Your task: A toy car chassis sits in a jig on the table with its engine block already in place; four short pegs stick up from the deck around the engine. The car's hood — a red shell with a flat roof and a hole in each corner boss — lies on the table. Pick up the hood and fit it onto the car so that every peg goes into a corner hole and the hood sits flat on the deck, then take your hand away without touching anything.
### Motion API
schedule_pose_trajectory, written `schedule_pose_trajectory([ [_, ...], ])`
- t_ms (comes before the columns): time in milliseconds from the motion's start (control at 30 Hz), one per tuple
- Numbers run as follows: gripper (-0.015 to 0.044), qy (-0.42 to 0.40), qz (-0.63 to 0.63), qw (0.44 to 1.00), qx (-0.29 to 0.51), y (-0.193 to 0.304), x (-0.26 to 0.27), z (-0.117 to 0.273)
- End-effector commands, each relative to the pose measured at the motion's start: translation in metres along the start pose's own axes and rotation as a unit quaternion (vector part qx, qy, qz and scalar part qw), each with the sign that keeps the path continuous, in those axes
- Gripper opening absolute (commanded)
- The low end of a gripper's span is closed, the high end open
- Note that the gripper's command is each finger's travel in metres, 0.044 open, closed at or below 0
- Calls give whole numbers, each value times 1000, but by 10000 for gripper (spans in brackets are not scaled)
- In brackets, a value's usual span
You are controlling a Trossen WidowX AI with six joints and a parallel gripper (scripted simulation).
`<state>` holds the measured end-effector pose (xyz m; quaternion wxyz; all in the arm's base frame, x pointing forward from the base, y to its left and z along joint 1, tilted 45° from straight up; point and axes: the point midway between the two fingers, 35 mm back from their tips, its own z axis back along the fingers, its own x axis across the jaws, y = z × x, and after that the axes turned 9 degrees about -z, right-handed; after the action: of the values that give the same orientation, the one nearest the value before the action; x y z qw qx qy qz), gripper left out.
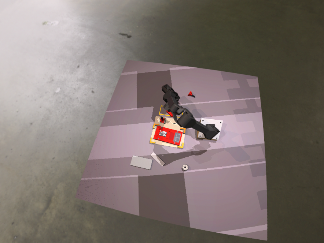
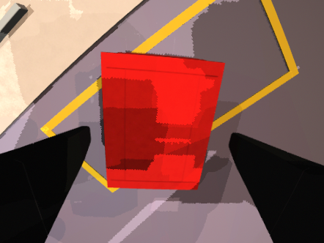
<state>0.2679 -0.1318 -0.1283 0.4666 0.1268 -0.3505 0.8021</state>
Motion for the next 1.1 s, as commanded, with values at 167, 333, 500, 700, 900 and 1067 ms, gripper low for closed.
schedule_pose_trajectory([
  [167, 440, -4, -6, 1000, -1, 2, 2, -5],
  [333, 440, -4, -6, 1000, -1, 2, 2, -7],
  [500, 440, -4, -6, 1000, -1, 2, 2, -10],
  [700, 440, -4, -6, 1000, -1, 2, 2, -13],
  [900, 440, -4, -6, 1000, -1, 2, 2, -16],
  [1067, 440, -4, -6, 1000, -1, 2, 2, -18],
])
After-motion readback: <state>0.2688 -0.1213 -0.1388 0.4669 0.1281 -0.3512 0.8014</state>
